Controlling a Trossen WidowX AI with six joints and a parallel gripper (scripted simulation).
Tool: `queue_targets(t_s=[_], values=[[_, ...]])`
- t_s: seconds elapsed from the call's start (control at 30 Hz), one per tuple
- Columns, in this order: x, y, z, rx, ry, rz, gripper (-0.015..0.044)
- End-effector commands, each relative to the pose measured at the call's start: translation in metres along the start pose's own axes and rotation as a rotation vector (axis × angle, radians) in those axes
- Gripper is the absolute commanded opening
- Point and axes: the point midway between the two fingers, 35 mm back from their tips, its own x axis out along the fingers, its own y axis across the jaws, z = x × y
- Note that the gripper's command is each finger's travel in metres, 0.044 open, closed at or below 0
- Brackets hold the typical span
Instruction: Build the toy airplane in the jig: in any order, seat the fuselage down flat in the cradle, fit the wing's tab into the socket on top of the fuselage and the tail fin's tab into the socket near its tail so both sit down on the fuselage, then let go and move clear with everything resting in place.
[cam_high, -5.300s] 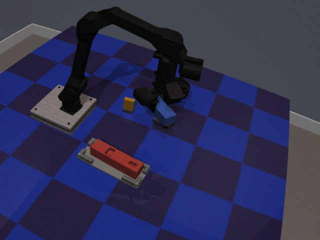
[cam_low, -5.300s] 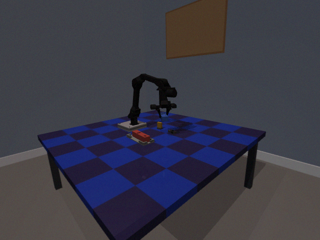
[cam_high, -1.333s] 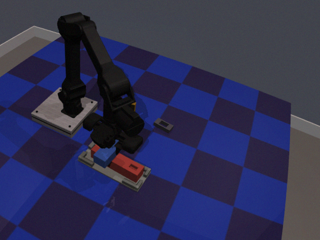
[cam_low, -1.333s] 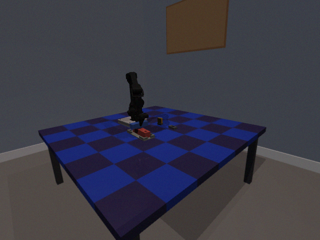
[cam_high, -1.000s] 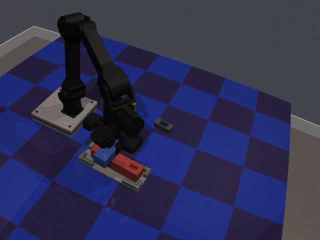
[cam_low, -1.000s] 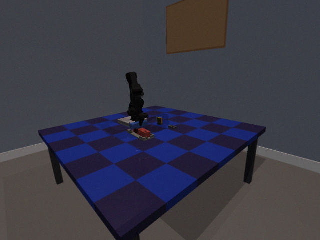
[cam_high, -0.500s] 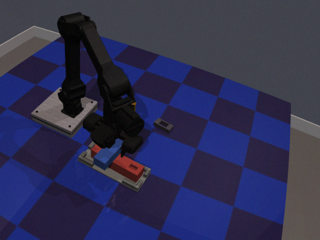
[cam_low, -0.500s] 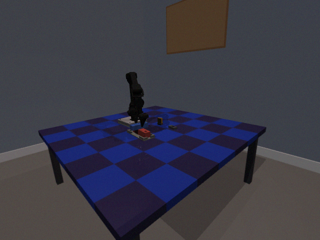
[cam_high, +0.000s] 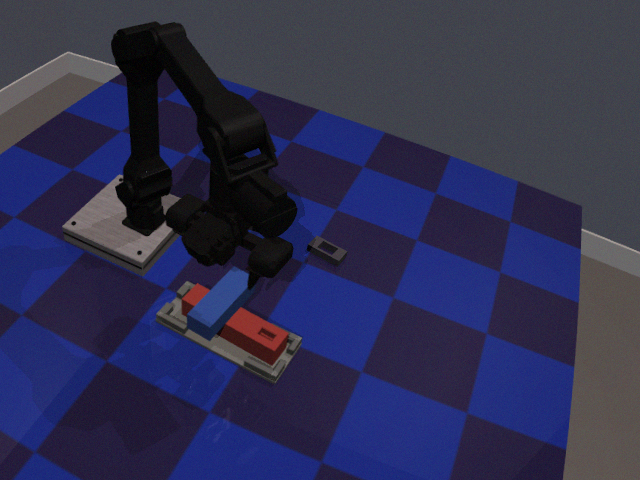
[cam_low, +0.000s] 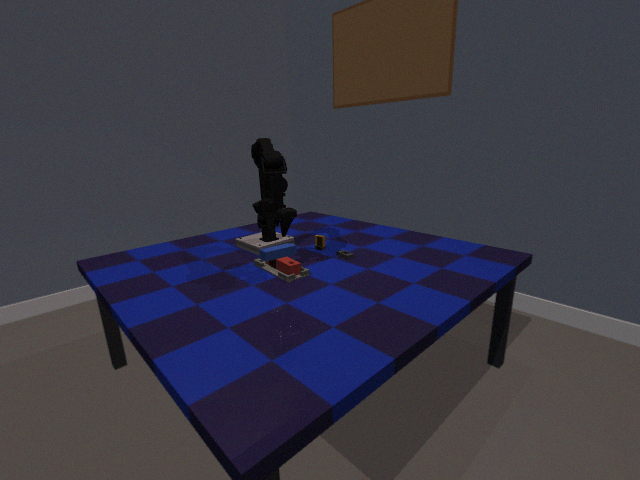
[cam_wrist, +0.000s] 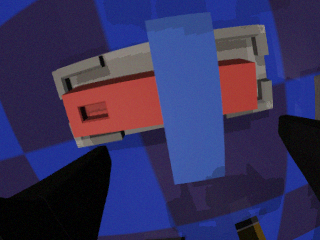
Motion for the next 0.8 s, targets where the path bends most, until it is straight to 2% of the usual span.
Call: queue_targets(t_s=[0.0, 0.17, 0.67, 0.77], values=[[-0.0208, -0.0012, -0.0005, 0.003, 0.0, -0.006, 0.044], [-0.0206, 0.0003, 0.0, -0.059, 0.0, -0.005, 0.044], [-0.0178, 0.0012, 0.0002, -1.489, 0.004, -0.005, 0.044], [-0.0173, 0.0014, 0.0002, -1.667, 0.004, -0.004, 0.044]])
